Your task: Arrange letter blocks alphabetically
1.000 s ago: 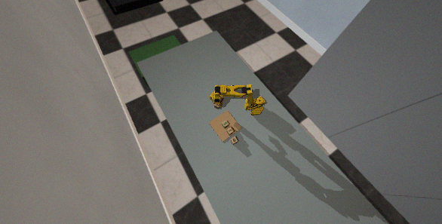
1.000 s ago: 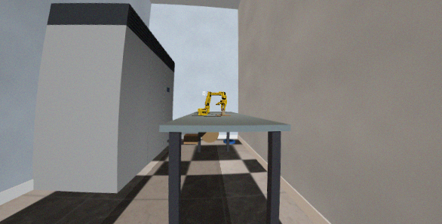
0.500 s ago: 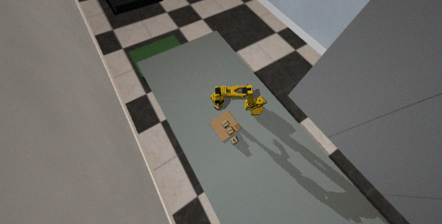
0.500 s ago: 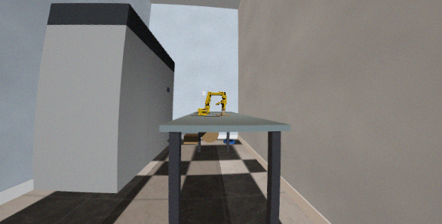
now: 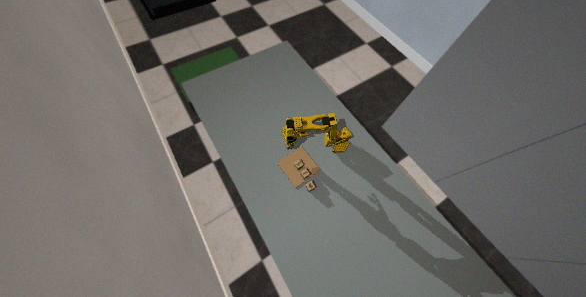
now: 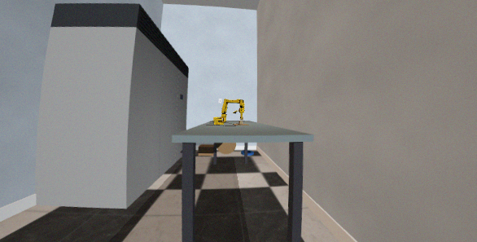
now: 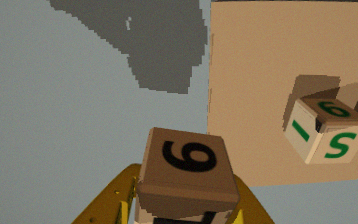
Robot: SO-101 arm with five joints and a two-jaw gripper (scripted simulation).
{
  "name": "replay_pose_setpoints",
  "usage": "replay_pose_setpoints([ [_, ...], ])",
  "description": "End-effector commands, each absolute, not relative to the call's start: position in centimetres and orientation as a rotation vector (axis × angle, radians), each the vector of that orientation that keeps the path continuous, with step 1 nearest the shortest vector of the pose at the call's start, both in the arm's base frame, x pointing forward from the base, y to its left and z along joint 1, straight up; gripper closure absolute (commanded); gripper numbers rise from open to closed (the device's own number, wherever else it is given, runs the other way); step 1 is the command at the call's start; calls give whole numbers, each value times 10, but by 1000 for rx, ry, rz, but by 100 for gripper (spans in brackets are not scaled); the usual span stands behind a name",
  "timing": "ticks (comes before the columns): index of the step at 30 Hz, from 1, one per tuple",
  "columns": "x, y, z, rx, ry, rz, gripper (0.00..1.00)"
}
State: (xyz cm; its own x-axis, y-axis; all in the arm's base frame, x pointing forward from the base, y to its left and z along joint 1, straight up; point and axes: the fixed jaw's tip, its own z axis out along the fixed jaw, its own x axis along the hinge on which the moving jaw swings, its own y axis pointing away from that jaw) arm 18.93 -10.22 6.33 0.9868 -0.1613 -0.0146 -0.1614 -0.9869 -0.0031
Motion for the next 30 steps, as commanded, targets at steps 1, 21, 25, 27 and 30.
replay_pose_setpoints([
  [1,200,-103,86,-3148,402,-181,100],
  [21,197,-77,83,-2794,1392,-185,100],
  [25,197,-72,82,-2687,1570,-182,100],
  [27,197,-70,82,-2633,1650,-180,100],
  [30,196,-66,81,-2554,1758,-177,100],
])
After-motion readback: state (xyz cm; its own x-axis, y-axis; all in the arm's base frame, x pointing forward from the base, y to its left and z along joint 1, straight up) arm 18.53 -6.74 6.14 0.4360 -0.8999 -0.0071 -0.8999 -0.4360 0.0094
